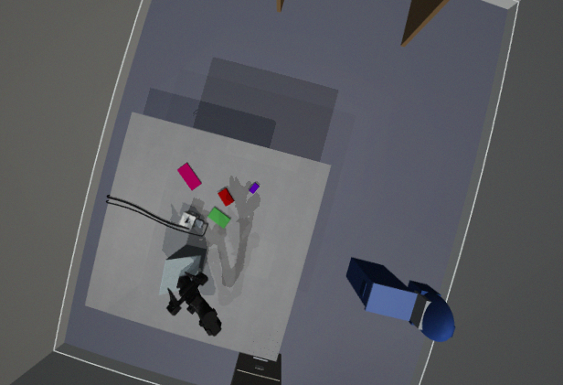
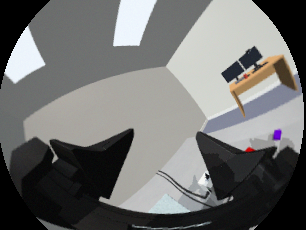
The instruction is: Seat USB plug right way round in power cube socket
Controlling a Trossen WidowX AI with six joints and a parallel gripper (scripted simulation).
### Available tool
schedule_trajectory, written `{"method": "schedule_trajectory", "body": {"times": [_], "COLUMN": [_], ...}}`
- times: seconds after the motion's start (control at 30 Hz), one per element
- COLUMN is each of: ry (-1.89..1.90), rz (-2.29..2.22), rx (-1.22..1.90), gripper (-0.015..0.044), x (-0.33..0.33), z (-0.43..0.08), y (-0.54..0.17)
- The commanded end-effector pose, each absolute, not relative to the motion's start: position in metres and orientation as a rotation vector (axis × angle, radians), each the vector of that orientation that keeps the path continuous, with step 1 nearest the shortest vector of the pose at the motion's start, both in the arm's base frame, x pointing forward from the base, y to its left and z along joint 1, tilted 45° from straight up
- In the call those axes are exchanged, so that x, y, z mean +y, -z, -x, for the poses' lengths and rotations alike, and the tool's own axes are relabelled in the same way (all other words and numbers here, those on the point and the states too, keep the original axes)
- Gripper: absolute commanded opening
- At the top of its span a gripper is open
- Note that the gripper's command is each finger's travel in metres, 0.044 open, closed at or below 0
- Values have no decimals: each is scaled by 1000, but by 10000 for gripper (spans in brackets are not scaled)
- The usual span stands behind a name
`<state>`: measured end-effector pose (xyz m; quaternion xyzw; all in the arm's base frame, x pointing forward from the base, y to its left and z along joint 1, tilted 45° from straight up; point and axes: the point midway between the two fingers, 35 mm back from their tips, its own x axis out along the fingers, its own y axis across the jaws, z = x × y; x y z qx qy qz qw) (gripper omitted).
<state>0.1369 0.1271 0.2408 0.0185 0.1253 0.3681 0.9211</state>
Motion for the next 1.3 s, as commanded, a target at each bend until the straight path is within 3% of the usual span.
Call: {"method": "schedule_trajectory", "body": {"times": [0.0, 0.5, 1.27], "ry": [-753, -544, -424], "rz": [-33, 362, 1315], "rx": [263, 705, 1472], "gripper": [426, 440, 440], "x": [127, 138, 105], "z": [-138, -217, -312], "y": [-240, -192, -32]}}
